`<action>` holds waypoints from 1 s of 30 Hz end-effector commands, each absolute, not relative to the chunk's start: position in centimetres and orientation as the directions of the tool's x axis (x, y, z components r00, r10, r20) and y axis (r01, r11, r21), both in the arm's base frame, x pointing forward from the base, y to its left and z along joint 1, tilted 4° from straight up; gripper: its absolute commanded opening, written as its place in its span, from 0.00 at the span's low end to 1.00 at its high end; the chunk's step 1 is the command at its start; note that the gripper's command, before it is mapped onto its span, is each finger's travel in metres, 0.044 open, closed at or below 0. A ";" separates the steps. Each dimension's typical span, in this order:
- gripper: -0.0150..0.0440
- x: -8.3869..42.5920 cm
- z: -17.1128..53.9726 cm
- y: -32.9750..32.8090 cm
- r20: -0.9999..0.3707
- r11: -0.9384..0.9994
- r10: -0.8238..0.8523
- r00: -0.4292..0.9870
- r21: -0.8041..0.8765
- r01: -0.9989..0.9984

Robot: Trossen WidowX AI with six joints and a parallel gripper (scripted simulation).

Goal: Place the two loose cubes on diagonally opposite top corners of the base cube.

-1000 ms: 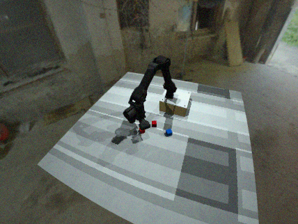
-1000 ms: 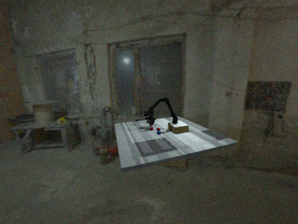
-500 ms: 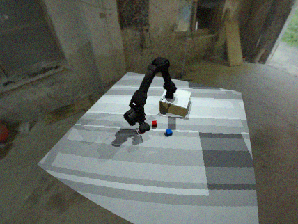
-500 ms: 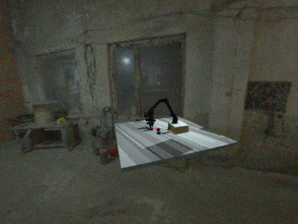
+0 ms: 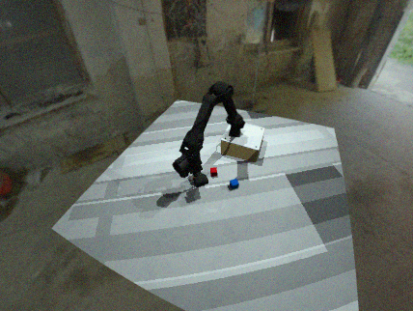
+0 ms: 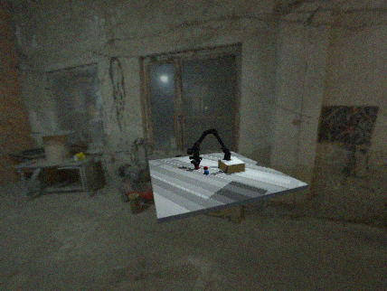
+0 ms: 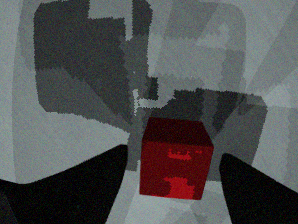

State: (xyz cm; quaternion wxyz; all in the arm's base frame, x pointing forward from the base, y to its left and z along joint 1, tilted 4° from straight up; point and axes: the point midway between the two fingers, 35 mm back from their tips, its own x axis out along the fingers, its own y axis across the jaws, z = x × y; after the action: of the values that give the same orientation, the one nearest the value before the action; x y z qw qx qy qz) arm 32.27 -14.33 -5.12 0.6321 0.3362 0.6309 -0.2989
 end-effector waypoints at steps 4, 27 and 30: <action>0.44 32.2 -5.4 -14.2 -0.998 0.591 0.051 0.025 0.051 0.805; 0.43 32.5 0.3 -14.8 -0.998 0.591 0.050 0.026 0.051 0.805; 0.43 32.5 1.2 -14.8 -0.998 0.591 0.050 0.026 0.051 0.805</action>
State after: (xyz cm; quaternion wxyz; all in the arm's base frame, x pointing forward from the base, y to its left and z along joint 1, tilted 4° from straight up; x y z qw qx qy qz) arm 32.37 -14.73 -0.11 0.6271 0.3394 0.6328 -0.3018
